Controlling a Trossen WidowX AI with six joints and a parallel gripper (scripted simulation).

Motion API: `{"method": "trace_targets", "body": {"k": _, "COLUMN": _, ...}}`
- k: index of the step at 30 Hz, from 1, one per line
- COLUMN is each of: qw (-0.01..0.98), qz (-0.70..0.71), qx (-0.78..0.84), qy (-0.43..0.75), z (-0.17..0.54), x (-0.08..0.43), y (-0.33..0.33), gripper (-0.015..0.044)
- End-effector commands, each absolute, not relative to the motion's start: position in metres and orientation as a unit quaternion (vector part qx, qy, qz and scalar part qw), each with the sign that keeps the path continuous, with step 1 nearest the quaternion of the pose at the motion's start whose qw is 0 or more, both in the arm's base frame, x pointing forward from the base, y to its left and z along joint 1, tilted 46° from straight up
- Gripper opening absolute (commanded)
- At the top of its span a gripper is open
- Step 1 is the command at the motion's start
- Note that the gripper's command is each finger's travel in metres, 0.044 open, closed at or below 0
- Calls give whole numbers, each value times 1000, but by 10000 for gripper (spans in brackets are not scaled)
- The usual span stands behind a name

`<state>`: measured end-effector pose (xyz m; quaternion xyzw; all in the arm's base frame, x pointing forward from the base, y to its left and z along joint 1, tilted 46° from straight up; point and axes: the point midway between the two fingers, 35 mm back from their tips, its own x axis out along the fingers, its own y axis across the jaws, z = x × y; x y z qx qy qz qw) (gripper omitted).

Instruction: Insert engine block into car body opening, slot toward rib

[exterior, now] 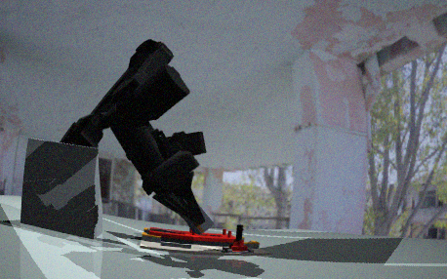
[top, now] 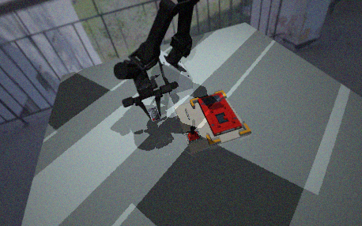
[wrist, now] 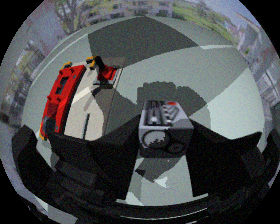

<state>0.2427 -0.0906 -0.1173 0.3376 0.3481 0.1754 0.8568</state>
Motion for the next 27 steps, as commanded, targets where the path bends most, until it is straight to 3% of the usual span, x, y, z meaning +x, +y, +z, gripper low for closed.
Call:
{"method": "trace_targets", "body": {"k": 1, "qw": 854, "qz": 176, "qx": 344, "qy": 348, "z": -122, "x": 241, "y": -83, "gripper": 0}}
{"method": "trace_targets", "body": {"k": 27, "qw": 854, "qz": 177, "qx": 345, "qy": 348, "z": -152, "x": 243, "y": -51, "gripper": 0}}
